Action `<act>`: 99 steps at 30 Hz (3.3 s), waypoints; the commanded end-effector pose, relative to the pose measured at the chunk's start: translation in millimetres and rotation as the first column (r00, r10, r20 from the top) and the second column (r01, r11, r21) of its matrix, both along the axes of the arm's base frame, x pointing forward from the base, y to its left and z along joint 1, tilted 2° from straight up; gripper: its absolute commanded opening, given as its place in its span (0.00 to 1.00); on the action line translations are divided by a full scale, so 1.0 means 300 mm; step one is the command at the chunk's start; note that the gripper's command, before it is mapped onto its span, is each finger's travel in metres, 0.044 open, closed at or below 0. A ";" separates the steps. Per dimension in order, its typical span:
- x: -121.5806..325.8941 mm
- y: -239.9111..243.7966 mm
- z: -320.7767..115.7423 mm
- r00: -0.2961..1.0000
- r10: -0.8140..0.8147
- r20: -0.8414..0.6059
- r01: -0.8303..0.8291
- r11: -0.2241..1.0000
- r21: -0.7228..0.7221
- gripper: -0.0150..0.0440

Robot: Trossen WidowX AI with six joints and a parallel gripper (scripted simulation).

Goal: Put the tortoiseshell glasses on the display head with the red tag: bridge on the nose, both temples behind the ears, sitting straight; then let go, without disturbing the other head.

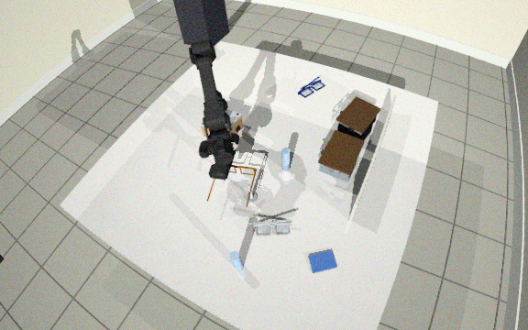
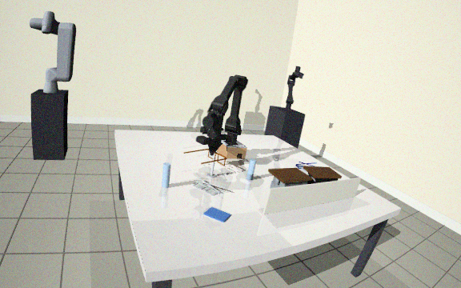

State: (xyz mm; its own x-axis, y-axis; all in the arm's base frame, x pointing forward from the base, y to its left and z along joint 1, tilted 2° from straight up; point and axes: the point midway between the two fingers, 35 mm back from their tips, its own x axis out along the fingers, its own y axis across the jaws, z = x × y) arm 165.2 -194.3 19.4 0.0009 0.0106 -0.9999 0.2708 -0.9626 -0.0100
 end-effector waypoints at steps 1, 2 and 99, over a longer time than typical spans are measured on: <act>0.002 -0.003 0.000 1.000 0.002 -0.003 -0.002 1.000 -0.006 0.25; 0.002 -0.003 0.000 1.000 0.002 -0.003 -0.002 1.000 -0.006 0.25; 0.315 0.620 0.166 1.000 0.002 0.007 -0.003 1.000 0.013 0.25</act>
State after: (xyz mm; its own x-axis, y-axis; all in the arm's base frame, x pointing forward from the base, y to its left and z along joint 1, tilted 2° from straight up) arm 259.4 -9.3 72.8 0.0082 0.0191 -0.9998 0.2772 -0.9607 -0.0161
